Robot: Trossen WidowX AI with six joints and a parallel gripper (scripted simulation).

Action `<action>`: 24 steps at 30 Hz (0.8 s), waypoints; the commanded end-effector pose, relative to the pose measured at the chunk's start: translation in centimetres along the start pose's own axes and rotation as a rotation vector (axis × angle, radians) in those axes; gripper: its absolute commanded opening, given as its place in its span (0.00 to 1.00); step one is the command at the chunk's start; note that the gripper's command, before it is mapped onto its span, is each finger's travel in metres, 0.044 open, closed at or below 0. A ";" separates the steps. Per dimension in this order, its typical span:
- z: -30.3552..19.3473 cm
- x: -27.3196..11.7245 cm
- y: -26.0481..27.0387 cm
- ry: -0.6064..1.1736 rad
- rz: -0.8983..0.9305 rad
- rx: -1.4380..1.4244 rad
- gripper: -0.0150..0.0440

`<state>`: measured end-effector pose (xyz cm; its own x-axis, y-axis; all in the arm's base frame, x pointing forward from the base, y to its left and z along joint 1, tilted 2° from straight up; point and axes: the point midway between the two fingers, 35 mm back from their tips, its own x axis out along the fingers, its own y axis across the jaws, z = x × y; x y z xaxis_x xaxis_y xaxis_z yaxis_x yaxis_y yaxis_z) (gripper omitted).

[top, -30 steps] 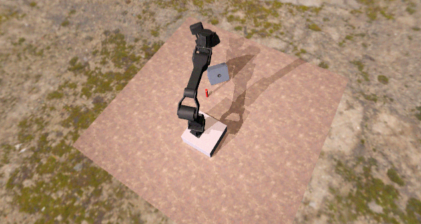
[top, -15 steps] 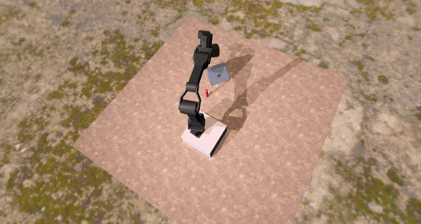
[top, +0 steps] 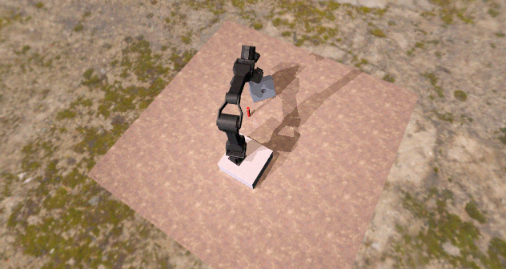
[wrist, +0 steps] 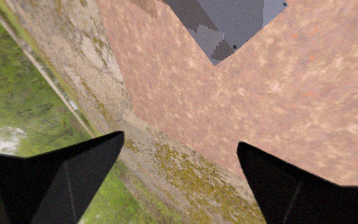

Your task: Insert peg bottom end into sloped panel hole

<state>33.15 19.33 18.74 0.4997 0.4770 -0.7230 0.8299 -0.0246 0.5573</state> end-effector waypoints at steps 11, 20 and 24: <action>3.5 2.7 -4.9 -0.208 -0.172 0.365 1.00; 5.7 3.5 -8.0 -0.374 -0.247 0.584 1.00; 6.6 3.6 -9.4 -0.455 -0.270 0.676 1.00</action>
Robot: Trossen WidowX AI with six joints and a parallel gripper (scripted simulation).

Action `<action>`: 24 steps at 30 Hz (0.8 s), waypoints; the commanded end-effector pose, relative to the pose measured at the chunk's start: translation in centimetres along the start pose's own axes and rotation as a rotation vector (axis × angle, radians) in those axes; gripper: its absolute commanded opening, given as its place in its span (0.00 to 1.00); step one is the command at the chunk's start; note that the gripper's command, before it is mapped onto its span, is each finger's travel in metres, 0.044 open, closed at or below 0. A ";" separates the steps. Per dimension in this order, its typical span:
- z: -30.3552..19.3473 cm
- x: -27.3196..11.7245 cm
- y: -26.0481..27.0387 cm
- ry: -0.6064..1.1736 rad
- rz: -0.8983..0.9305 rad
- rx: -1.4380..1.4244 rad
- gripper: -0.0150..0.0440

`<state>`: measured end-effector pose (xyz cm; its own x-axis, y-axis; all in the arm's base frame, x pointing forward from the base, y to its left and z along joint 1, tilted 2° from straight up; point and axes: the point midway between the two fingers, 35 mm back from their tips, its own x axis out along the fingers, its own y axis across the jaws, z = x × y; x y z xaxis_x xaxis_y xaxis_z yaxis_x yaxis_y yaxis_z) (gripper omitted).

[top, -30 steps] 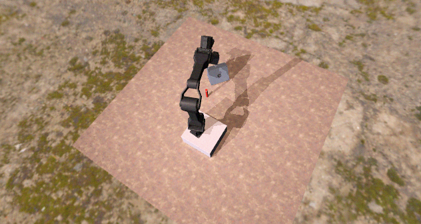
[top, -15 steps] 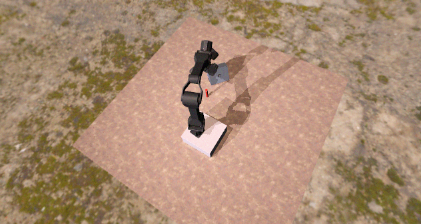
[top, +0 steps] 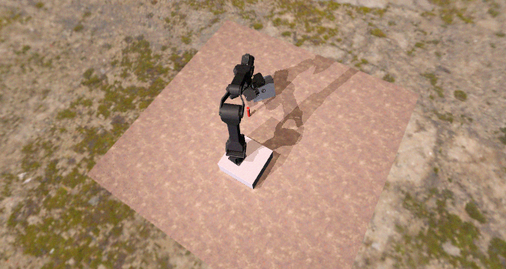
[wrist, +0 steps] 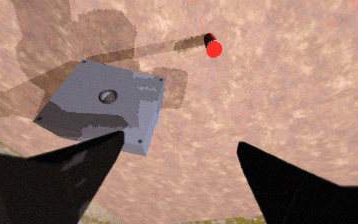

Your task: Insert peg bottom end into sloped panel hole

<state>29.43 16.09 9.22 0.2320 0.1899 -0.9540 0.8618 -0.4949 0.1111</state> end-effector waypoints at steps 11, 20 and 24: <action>5.0 2.5 -1.8 -0.274 -0.021 0.323 1.00; 5.6 2.8 -2.0 -0.303 -0.018 0.355 1.00; 5.8 3.3 -2.0 -0.303 -0.018 0.355 1.00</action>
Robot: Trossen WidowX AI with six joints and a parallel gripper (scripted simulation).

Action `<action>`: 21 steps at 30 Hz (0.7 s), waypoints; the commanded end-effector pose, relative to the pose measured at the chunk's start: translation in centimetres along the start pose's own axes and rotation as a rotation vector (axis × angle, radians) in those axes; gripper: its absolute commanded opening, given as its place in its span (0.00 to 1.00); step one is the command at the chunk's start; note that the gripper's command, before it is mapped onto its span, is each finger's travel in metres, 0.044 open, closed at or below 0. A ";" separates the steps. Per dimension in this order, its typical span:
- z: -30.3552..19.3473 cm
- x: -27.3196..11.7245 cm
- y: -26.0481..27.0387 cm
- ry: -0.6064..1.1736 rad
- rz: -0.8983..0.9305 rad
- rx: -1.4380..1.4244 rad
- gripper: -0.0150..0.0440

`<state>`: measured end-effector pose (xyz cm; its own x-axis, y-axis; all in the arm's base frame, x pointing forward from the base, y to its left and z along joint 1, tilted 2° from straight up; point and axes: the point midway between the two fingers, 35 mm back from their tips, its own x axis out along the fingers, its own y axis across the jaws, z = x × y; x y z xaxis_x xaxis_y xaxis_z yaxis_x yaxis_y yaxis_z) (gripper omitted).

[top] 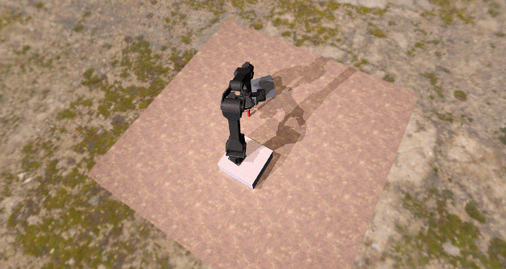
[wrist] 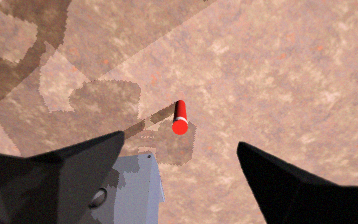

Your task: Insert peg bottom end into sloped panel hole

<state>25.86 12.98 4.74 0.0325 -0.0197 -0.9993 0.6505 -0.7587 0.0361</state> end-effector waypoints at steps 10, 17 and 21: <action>0.1 2.2 0.1 -0.007 0.006 0.008 1.00; 0.1 3.3 0.2 -0.007 0.006 0.008 1.00; 0.1 4.0 0.2 -0.007 0.006 0.008 1.00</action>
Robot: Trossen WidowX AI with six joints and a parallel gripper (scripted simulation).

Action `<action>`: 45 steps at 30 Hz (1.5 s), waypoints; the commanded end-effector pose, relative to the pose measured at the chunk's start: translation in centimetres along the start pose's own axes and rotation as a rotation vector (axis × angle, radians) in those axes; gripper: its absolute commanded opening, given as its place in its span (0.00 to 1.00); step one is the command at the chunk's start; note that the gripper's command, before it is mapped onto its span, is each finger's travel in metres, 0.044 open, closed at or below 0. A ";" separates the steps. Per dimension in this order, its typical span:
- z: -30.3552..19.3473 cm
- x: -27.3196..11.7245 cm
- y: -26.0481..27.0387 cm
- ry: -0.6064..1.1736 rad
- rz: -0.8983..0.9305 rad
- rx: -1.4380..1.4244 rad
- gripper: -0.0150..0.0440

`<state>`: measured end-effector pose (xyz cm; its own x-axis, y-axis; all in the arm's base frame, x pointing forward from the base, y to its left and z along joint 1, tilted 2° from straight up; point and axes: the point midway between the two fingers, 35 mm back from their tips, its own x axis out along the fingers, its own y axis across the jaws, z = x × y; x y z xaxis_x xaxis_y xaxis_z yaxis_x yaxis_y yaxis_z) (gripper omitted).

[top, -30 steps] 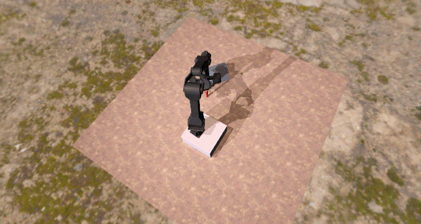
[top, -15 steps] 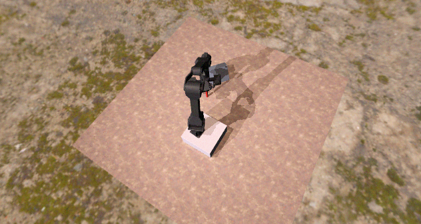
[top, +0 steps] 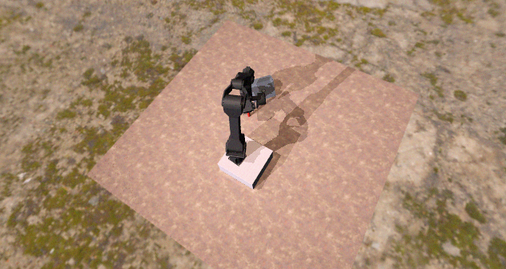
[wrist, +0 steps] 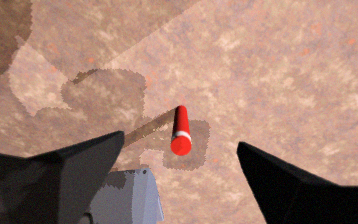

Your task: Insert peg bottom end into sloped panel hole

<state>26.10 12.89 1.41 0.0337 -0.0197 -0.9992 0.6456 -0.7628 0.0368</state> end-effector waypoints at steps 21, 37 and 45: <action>0.3 2.4 0.0 -0.003 -0.001 0.005 0.78; 0.3 2.4 0.0 -0.003 -0.001 0.005 0.26; 0.1 0.1 0.0 -0.004 0.001 0.004 0.25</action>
<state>25.52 12.52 -0.32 0.0083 -0.0329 -0.9994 0.6445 -0.7640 0.0305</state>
